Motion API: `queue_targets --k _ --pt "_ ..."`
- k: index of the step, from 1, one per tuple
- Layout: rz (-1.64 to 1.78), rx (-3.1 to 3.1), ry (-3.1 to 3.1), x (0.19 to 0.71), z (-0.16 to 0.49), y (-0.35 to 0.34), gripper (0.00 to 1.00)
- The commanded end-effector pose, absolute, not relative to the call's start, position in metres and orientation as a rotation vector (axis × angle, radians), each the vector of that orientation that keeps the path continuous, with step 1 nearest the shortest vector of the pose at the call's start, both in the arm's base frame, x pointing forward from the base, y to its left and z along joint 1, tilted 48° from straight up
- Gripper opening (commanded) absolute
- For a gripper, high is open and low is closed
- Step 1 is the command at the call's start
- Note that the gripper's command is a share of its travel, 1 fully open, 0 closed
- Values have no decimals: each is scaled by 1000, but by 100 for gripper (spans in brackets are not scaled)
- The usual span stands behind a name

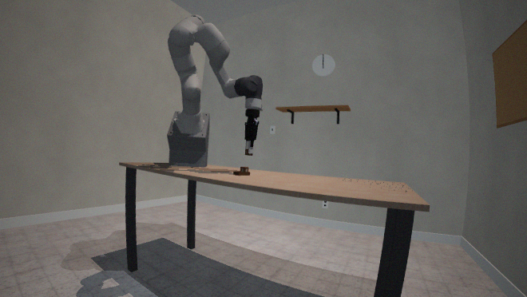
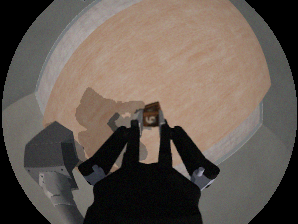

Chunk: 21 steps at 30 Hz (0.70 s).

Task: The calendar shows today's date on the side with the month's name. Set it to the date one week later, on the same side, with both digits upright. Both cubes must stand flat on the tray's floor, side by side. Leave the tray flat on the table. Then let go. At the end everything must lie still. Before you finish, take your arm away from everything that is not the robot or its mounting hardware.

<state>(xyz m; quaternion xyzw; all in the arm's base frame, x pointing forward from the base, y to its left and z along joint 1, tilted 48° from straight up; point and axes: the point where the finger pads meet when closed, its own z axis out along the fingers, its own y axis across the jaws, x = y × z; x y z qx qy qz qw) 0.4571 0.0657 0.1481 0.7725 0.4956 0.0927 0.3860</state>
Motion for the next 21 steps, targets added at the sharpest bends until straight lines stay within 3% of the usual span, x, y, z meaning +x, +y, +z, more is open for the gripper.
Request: queue_targets --k 1,21 --pt "331 2069 1100 458 144 76 17" --pt "463 2216 825 465 121 111 17"
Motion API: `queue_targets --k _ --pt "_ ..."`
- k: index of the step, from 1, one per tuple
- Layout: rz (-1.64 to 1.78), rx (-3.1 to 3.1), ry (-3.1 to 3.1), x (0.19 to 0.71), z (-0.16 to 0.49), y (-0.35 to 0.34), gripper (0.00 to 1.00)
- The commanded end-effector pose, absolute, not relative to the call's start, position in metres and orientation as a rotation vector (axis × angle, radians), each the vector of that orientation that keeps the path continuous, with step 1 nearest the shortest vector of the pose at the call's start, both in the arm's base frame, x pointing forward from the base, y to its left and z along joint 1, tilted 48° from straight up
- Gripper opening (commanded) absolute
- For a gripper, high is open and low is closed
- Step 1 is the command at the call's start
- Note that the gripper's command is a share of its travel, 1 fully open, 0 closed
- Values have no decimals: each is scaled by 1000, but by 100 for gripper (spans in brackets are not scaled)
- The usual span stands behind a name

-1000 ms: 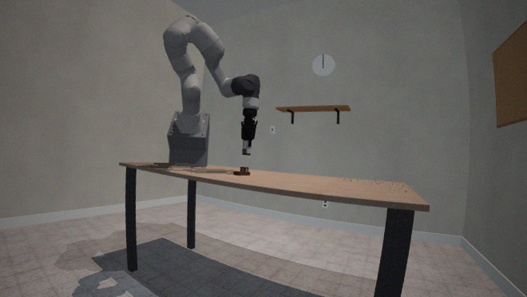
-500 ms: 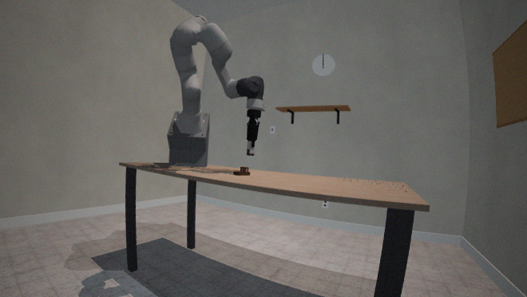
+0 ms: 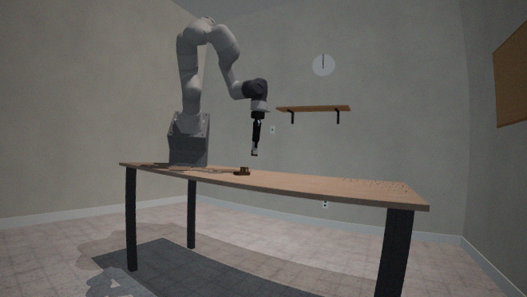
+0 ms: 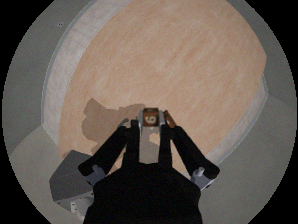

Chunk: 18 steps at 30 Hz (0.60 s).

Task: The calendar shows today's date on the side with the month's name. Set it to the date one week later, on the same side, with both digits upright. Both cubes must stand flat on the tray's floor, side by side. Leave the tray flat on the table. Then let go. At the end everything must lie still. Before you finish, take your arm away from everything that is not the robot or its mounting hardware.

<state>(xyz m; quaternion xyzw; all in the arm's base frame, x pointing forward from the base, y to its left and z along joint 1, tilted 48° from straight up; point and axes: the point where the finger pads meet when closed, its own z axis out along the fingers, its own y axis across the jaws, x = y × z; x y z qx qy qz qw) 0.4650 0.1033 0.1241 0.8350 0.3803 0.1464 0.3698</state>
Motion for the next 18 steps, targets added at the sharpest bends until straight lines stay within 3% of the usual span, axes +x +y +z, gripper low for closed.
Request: queue_targets --k 1,18 --pt "463 2216 825 465 121 111 17" --pt "576 2315 585 468 98 142 17"
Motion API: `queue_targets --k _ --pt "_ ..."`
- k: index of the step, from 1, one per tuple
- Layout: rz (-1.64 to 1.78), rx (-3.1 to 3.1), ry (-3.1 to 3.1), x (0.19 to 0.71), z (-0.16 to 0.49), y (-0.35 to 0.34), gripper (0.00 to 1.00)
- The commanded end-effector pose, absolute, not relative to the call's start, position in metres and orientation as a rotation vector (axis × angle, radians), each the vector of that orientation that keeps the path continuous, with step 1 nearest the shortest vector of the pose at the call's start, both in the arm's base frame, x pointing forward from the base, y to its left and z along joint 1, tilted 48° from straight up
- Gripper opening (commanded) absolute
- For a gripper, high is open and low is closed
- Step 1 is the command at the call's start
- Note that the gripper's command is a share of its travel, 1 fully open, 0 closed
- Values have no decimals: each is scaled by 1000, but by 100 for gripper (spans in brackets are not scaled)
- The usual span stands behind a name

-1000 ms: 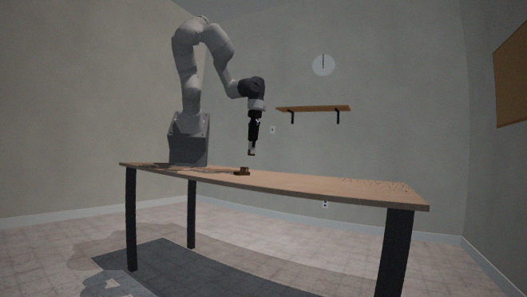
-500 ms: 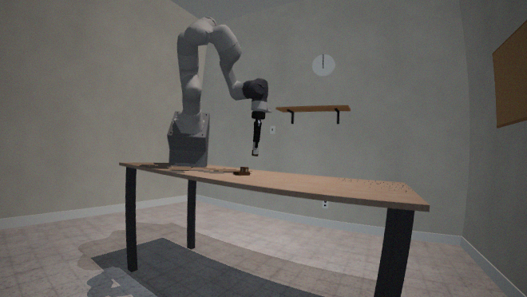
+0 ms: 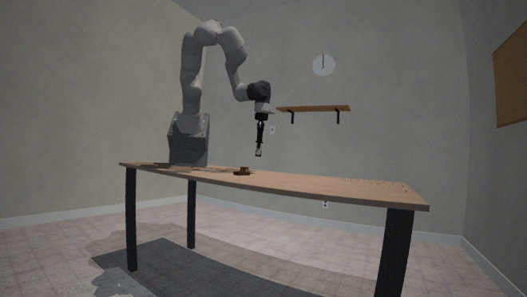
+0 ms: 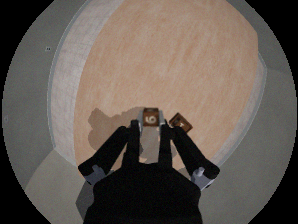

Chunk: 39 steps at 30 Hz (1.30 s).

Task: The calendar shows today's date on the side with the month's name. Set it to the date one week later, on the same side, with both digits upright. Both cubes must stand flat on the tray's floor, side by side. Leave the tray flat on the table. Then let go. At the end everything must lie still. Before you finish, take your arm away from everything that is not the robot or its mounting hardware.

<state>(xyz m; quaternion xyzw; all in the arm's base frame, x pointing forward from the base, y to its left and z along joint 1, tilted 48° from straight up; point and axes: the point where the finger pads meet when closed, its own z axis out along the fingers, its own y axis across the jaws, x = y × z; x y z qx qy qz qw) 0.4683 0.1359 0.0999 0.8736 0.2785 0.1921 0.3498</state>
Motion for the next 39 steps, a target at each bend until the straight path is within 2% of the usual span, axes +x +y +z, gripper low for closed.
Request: queue_targets --k 1,25,39 --pt "600 2334 534 469 92 148 17" --pt "645 2366 435 470 81 159 17" --pt "644 2365 434 494 52 138 17"
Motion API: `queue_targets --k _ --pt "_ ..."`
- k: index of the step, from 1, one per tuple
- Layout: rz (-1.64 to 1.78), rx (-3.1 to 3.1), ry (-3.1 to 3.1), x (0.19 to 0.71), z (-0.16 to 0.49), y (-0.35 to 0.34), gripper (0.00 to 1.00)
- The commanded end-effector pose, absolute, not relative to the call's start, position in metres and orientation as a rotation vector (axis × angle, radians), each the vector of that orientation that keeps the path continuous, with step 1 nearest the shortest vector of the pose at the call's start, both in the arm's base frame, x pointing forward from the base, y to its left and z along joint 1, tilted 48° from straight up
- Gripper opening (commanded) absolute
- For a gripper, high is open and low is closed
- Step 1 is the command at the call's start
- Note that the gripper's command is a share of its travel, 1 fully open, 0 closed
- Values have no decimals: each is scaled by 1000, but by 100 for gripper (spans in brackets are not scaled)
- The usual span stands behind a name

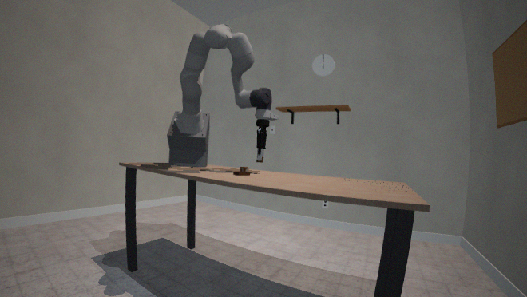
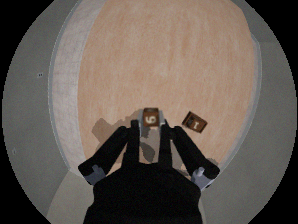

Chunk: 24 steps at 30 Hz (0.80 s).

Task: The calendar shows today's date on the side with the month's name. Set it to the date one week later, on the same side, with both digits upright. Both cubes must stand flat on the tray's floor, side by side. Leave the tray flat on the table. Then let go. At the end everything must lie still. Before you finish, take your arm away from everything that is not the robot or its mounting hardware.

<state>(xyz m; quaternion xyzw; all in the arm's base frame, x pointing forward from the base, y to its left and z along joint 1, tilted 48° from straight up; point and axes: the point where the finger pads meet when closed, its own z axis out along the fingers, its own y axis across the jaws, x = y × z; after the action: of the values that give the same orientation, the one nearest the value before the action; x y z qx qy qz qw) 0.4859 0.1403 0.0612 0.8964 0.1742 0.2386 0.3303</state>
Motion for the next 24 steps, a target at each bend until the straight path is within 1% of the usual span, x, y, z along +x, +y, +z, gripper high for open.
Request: queue_targets --k 1,10,24 --pt "644 2365 434 497 48 136 17" --pt "644 2365 434 517 23 118 17" --pt "644 2365 434 523 17 113 17"
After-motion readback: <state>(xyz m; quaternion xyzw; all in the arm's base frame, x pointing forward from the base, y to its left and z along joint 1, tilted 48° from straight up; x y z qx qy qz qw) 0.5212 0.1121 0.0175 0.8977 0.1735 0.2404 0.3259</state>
